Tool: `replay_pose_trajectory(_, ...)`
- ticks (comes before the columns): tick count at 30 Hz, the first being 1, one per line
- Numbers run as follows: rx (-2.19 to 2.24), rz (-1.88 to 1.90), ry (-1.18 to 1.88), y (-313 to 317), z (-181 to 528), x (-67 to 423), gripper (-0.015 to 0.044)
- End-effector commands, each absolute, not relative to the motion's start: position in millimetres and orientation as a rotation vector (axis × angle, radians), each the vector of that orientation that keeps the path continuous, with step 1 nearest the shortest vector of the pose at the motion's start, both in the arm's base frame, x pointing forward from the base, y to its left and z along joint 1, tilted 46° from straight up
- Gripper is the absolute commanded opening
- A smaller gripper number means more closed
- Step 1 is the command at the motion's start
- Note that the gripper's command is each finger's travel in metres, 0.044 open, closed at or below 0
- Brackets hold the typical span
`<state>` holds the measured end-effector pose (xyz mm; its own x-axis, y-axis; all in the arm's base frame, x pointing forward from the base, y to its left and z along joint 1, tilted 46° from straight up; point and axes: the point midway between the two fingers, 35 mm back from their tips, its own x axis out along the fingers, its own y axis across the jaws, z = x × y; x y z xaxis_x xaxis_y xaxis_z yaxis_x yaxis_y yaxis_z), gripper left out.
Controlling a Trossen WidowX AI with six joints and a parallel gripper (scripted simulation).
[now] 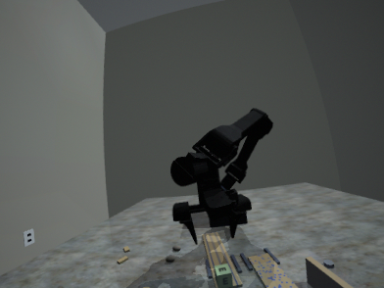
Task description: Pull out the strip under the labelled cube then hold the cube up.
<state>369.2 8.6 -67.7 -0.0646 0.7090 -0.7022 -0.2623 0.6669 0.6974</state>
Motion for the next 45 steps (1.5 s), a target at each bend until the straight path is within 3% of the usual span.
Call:
replay_pose_trajectory(1, 0.412, 0.834, 1.429, 12.1, -66.1, 384.7, 0.0440)
replay_pose_trajectory(16, 0.411, 0.835, 1.426, 22.1, -59.4, 429.7, 0.0440)
replay_pose_trajectory(24, 0.411, 0.835, 1.426, 29.5, -66.7, 429.6, 0.0250)
replay_pose_trajectory(45, 0.413, 0.836, 1.425, 54.9, -90.0, 427.0, 0.0250)
